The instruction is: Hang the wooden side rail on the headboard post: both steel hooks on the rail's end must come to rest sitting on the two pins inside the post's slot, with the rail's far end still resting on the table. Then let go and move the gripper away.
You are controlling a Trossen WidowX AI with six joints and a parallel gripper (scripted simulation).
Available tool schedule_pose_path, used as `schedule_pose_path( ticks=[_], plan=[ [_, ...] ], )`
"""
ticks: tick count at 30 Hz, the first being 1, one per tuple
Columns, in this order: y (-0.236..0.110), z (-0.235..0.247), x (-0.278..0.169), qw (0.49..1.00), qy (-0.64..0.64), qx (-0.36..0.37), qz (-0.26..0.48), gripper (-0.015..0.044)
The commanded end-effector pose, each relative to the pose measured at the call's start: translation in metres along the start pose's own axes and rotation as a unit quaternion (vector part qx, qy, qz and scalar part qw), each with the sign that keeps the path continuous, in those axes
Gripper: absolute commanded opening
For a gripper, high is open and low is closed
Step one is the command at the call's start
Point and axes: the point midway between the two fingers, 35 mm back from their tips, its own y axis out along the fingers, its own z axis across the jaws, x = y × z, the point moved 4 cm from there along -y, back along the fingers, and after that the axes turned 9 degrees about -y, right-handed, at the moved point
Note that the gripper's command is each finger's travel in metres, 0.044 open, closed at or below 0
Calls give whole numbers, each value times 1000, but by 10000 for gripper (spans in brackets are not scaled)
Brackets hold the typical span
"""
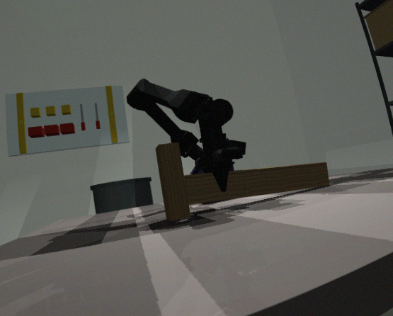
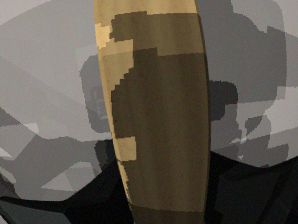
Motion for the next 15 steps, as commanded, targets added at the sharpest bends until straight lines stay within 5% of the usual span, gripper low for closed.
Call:
schedule_pose_path(
  ticks=[1,15],
  plan=[
    [-4,-2,-1,1000,-2,-5,1,0],
    [-3,-1,-2,1000,-2,-5,1,0]
  ],
)
